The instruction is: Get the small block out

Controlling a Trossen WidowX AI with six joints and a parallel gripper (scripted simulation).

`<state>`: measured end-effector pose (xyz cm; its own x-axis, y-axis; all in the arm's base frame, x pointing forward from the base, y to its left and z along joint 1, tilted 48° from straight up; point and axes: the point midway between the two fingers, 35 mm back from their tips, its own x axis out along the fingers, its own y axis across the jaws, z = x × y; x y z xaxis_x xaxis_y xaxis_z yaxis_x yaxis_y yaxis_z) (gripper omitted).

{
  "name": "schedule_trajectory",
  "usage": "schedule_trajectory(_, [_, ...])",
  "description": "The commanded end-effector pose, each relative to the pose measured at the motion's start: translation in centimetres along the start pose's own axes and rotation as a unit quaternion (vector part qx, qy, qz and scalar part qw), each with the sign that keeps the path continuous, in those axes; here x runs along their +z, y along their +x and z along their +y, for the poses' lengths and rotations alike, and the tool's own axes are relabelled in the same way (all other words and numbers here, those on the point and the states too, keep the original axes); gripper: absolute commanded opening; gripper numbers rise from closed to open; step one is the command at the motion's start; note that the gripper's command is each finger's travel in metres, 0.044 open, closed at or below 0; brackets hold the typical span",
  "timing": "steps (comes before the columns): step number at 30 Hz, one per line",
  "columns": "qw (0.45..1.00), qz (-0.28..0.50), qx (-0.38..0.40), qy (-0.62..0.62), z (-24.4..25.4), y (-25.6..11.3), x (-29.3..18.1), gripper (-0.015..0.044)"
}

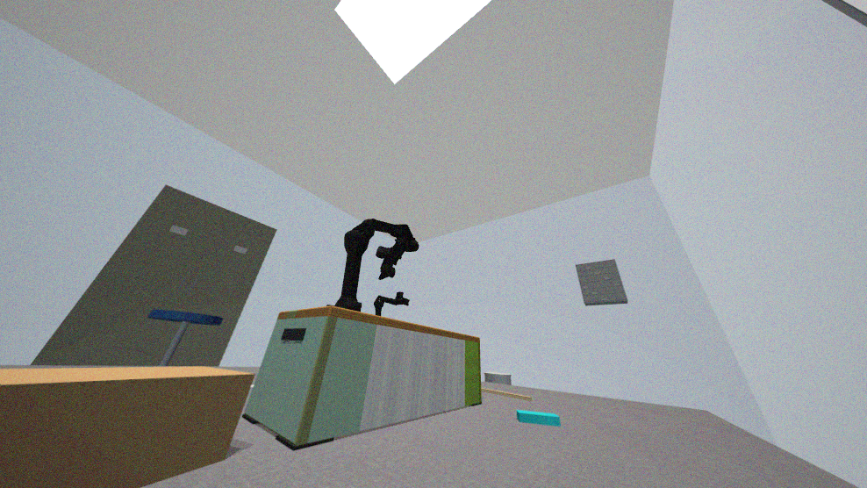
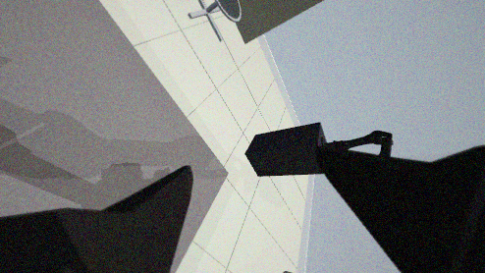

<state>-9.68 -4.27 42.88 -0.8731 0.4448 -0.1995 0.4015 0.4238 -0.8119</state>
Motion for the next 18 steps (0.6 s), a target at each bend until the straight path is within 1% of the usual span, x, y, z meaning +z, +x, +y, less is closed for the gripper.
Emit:
schedule_trajectory(1, [1.0, 0.001, 0.001, 0.002, 0.0, 0.1, -0.1, 0.04])
schedule_trajectory(4, [0.999, 0.015, 0.014, 0.031, 0.1, 1.1, -1.1, 0.04])
schedule_trajectory(6, [0.997, 0.049, 0.039, 0.049, 1.0, 2.4, -2.9, 0.04])
schedule_trajectory(10, [0.976, 0.093, 0.094, 0.174, 3.3, 4.8, -6.9, 0.04])
schedule_trajectory(14, [0.921, 0.151, 0.14, 0.331, 7.0, 6.2, -11.5, 0.04])
schedule_trajectory(18, [0.833, 0.217, 0.165, 0.482, 11.7, 6.1, -15.9, 0.04])
